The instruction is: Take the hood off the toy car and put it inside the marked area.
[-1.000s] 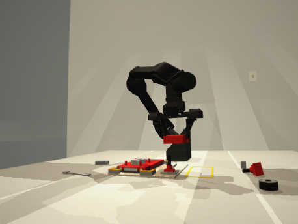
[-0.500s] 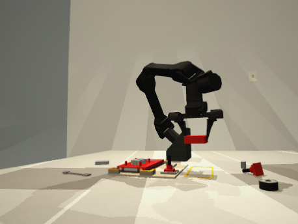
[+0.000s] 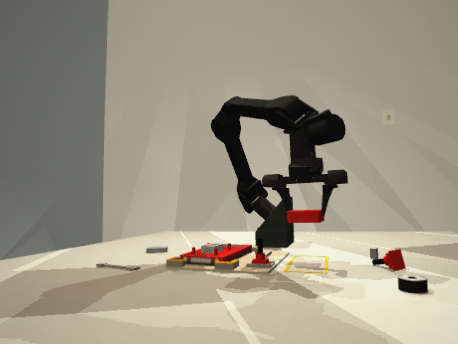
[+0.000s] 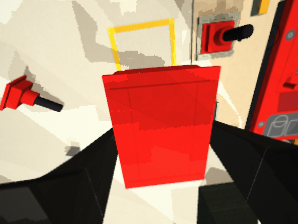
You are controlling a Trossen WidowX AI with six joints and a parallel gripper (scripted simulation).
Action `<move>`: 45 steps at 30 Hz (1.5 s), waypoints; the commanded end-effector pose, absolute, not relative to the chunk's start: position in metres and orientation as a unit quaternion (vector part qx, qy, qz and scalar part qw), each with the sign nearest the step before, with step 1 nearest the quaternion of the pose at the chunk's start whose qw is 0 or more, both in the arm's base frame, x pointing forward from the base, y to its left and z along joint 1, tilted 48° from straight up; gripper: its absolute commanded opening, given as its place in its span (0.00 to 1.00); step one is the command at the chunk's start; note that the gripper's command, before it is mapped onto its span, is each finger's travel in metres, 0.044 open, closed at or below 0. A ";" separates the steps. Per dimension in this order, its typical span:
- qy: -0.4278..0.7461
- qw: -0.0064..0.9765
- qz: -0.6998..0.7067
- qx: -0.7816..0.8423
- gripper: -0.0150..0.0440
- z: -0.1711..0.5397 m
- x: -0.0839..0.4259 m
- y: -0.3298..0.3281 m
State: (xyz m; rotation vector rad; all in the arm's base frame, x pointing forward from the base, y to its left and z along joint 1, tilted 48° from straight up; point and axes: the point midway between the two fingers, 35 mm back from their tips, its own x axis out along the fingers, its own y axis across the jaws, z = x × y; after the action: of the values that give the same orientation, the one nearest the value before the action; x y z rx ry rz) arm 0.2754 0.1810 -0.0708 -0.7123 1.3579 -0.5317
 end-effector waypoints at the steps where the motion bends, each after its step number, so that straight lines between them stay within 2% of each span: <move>1: 0.608 0.687 -0.237 -0.320 0.25 -0.074 0.275 0.178; 45: 0.608 0.687 -0.237 -0.320 0.25 -0.094 0.281 0.158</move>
State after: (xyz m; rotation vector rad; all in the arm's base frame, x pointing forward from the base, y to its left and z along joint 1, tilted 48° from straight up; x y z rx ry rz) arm 0.2816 0.1614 -0.0918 -0.7061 1.3594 -0.5302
